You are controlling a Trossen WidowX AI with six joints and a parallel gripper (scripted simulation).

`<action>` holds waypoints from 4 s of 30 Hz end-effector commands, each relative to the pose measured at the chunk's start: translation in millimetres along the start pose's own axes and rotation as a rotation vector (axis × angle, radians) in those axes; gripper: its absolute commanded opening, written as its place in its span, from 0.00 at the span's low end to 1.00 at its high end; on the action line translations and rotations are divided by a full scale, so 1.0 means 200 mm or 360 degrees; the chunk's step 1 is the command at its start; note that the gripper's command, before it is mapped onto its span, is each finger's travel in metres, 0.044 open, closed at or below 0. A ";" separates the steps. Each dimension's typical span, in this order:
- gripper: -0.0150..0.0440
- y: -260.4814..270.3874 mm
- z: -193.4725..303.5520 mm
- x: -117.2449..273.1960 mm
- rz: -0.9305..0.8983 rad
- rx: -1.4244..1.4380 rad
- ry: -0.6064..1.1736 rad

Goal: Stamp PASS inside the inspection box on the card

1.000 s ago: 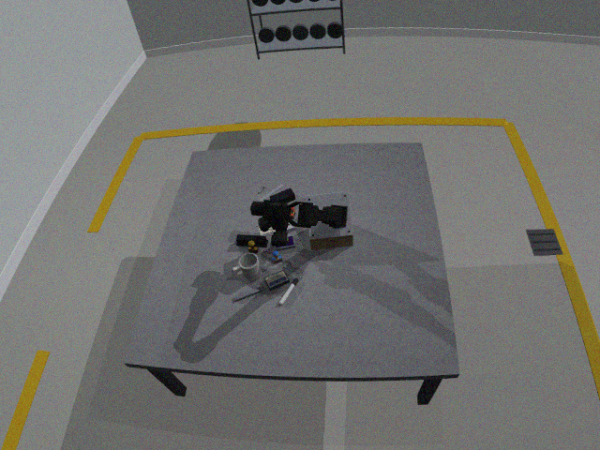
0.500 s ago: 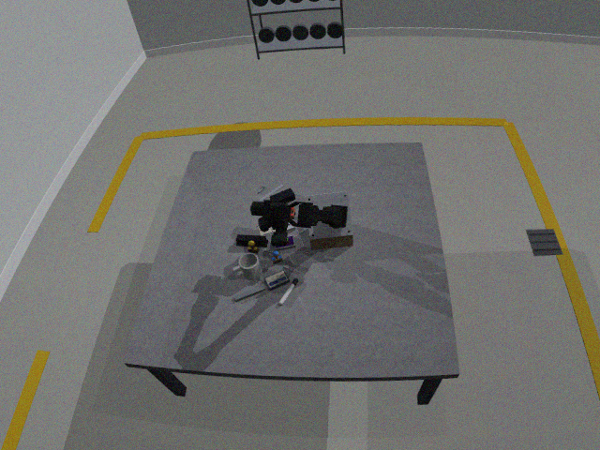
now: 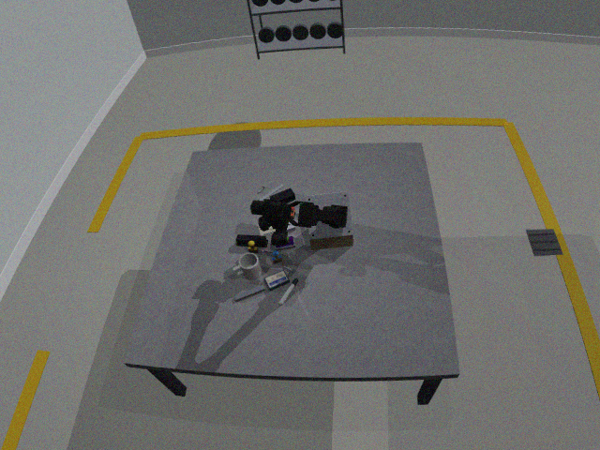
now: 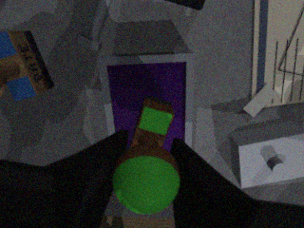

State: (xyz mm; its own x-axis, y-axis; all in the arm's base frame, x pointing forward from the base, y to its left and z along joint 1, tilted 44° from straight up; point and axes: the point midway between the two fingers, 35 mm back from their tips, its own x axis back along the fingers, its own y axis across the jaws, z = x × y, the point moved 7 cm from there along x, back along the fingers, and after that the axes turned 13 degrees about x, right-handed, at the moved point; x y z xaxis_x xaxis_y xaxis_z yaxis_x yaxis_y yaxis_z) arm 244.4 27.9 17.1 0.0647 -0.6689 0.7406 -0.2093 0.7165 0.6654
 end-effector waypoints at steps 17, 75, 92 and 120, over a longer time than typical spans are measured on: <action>0.25 -0.01 -0.01 0.12 0.0004 0.0007 -0.0002; 0.25 -0.56 -0.25 0.24 0.0014 0.0181 -0.0010; 0.25 -0.56 -0.25 0.19 0.0016 0.0180 -0.0012; 0.25 -0.56 -0.25 0.09 0.0017 0.0180 -0.0017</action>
State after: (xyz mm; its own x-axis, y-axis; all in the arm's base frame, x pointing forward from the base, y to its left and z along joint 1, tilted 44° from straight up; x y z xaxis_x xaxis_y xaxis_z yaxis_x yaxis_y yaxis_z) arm 320.2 -58.6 -36.4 0.0487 -0.6600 0.7497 -0.3236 0.6997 0.6369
